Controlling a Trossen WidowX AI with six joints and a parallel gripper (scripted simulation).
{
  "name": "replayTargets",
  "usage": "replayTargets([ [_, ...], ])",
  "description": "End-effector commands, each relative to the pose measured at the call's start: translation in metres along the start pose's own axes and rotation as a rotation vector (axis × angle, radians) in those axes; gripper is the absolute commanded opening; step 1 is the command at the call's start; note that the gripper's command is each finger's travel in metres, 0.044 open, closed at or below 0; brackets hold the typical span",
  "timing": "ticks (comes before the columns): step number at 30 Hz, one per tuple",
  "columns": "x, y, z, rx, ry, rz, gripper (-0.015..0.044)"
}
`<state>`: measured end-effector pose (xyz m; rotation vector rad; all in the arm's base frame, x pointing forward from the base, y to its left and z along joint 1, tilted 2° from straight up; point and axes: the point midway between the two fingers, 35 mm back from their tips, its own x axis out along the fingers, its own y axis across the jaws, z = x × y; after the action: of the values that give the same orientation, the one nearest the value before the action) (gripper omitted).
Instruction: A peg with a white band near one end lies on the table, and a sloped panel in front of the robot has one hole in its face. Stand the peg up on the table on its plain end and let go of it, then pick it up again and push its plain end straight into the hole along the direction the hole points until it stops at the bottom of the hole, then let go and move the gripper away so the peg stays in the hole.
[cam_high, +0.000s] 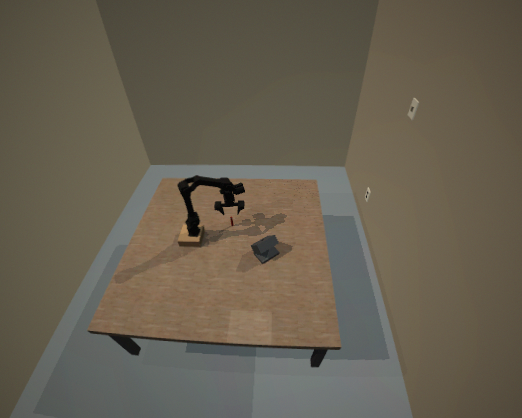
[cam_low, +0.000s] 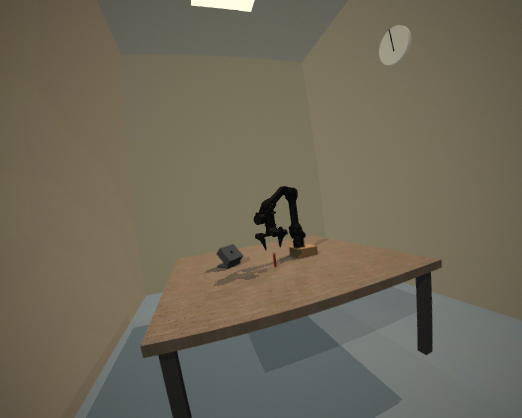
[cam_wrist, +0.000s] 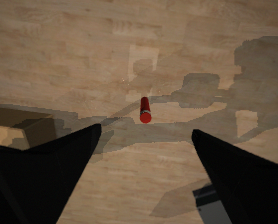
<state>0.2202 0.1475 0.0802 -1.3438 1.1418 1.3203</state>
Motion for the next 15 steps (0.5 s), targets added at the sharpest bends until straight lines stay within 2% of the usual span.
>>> replayTargets([
  [1,0.0008,0.0001,0.0006,-0.078,-0.004,0.001,0.0440],
  [15,0.0030,0.0002,0.0005,-0.427,-0.004,0.001,0.0440],
])
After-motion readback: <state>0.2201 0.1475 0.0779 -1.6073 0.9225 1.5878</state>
